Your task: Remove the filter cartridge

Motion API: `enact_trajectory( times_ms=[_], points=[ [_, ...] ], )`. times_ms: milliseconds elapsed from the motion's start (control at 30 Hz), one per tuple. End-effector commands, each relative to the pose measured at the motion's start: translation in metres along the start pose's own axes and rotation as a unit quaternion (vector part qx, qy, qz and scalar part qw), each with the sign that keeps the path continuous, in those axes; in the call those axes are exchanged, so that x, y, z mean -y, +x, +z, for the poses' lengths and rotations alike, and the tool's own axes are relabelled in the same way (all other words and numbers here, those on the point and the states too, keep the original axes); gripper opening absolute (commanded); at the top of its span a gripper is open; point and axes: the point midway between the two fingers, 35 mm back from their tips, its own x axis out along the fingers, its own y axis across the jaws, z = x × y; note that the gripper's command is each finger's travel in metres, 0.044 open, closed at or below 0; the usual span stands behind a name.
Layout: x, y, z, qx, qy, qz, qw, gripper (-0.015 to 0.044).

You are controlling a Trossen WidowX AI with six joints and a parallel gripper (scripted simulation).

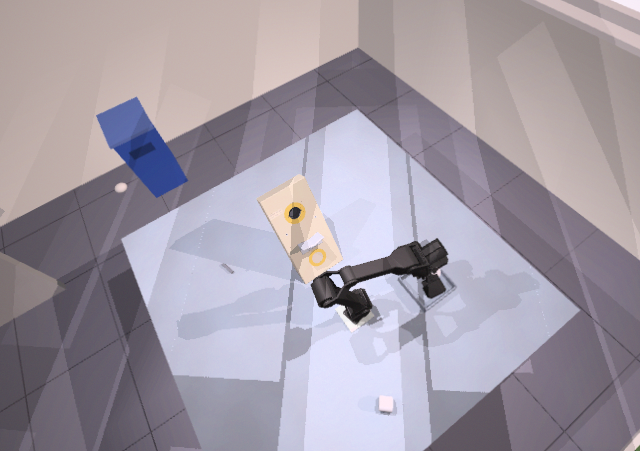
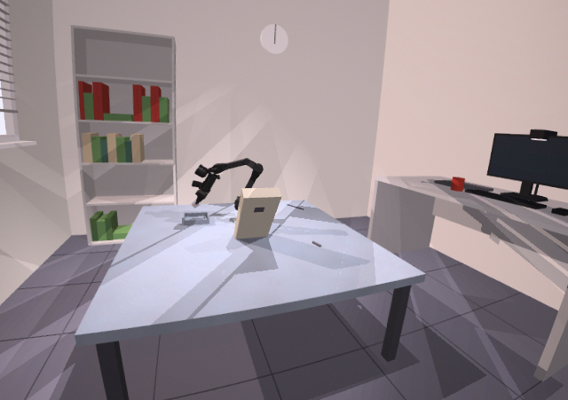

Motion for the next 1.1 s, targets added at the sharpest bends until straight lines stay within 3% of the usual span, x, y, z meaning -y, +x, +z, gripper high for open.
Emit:
enact_trajectory(
  times_ms=[0, 633, 1067],
  points=[
    [0.003, 0.007, -0.003, 0.005, 0.002, -0.004, 1.000, 0.0000],
    [0.003, 0.063, -0.036, 0.005, 0.002, -0.004, 1.000, 0.0000],
    [0.002, 0.060, -0.036, 0.000, 0.003, -0.002, 1.000, 0.0341]
  ],
)
